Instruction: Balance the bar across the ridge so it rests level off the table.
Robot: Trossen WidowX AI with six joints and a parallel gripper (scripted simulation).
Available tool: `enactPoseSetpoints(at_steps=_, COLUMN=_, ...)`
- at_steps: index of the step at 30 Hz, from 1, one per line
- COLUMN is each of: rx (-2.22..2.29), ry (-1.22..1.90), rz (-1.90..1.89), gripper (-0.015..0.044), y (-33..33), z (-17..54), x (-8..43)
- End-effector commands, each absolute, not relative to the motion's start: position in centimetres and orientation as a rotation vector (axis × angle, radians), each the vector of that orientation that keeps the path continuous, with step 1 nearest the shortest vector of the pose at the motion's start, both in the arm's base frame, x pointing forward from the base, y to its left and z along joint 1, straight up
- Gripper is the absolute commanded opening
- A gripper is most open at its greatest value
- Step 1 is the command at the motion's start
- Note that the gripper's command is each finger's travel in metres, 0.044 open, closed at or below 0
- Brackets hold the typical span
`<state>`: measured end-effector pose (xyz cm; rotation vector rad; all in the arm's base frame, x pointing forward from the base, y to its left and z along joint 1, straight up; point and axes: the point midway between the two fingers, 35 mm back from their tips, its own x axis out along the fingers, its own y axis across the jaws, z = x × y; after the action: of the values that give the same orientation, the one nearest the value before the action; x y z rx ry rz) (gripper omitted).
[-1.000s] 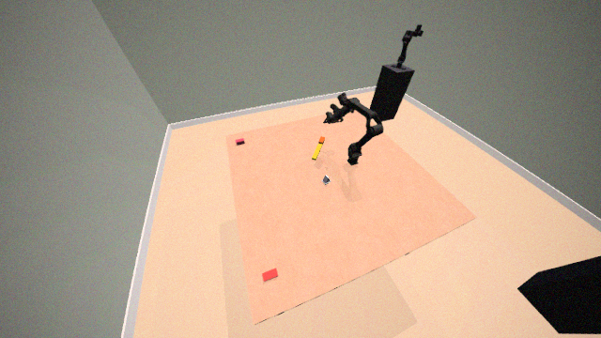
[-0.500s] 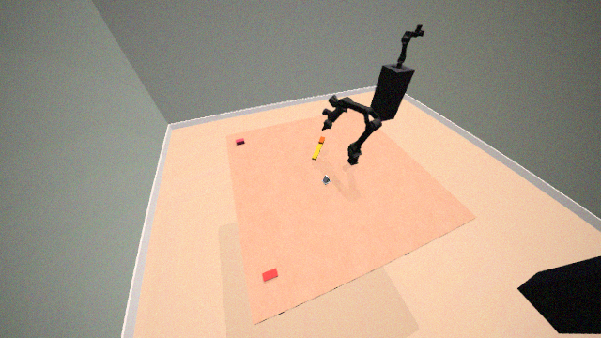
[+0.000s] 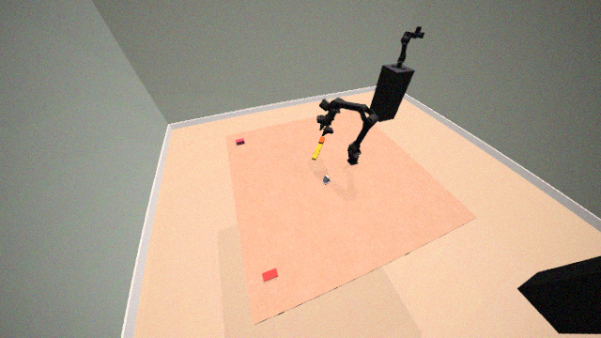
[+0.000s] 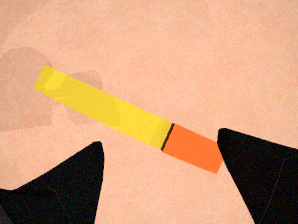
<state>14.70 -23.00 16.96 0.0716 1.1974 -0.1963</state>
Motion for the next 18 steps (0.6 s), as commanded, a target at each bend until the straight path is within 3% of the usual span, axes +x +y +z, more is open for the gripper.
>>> enactPoseSetpoints(at_steps=1, rx=-0.05, ry=1.261, rz=-0.081, gripper=0.0315, y=-22.7, z=16.4, x=15.3)
enactPoseSetpoints(at_steps=18, rx=-0.557, ry=1.437, rz=0.485, gripper=0.0315, y=-20.9, z=14.0, x=17.9)
